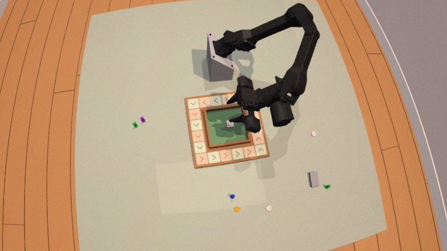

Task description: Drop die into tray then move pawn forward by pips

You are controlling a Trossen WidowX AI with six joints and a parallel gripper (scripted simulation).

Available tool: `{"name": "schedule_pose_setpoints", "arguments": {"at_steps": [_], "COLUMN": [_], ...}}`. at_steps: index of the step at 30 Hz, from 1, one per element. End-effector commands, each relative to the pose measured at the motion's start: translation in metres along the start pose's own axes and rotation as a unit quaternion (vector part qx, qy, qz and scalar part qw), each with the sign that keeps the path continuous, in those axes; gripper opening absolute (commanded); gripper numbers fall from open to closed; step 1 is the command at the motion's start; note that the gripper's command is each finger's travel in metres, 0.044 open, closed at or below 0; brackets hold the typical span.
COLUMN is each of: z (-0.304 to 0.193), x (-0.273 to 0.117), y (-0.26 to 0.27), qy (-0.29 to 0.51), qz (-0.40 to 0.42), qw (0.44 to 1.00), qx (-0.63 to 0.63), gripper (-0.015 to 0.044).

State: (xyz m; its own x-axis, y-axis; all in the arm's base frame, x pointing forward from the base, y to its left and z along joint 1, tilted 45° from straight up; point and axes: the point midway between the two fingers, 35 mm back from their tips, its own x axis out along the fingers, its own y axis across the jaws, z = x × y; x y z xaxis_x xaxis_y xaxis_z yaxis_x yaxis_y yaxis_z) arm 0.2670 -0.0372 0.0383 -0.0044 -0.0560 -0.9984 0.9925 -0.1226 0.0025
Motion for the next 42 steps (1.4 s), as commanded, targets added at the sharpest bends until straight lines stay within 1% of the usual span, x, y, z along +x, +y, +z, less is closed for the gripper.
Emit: {"name": "schedule_pose_setpoints", "arguments": {"at_steps": [1, 2, 3, 4, 6, 8, 10, 11, 12, 18, 19, 20, 22, 25, 27, 29, 32, 33, 42], "z": [0.009, 0.009, 0.009, 0.007, 0.001, -0.004, -0.007, -0.007, -0.006, -0.006, -0.006, -0.006, -0.013, -0.041, -0.060, -0.077, -0.099, -0.103, -0.102], "x": [-0.010, -0.010, -0.009, -0.003, 0.013, 0.026, 0.033, 0.034, 0.035, 0.035, 0.037, 0.037, 0.031, 0.009, -0.004, -0.016, -0.029, -0.031, -0.029], "y": [0.002, 0.002, 0.002, 0.001, -0.003, -0.004, -0.001, 0.001, 0.003, 0.003, -0.003, -0.003, -0.005, -0.017, -0.028, -0.042, -0.065, -0.069, -0.070], "qy": [-0.003, -0.003, 0.005, 0.030, 0.125, 0.233, 0.337, 0.378, 0.402, 0.409, 0.369, 0.369, 0.370, 0.369, 0.362, 0.350, 0.325, 0.320, 0.318], "qz": [0.006, 0.006, 0.002, -0.009, -0.035, -0.042, -0.024, -0.010, 0.001, 0.004, -0.019, -0.019, -0.002, 0.073, 0.125, 0.176, 0.246, 0.258, 0.262], "qw": [1.000, 1.000, 1.000, 0.999, 0.991, 0.971, 0.941, 0.926, 0.916, 0.912, 0.929, 0.929, 0.928, 0.904, 0.870, 0.821, 0.729, 0.711, 0.705], "qx": [-0.002, -0.002, -0.003, -0.008, -0.020, -0.023, -0.016, -0.010, -0.006, -0.004, -0.006, -0.006, -0.043, -0.202, -0.311, -0.415, -0.549, -0.571, -0.578], "gripper": [0.0420, 0.0440, 0.0440, 0.0440, 0.0440, 0.0440, 0.0440, 0.0440, 0.0440, 0.0440, 0.0440, 0.0440, 0.0387, 0.0309, 0.0256, 0.0204, 0.0200, 0.0200, 0.0200]}}
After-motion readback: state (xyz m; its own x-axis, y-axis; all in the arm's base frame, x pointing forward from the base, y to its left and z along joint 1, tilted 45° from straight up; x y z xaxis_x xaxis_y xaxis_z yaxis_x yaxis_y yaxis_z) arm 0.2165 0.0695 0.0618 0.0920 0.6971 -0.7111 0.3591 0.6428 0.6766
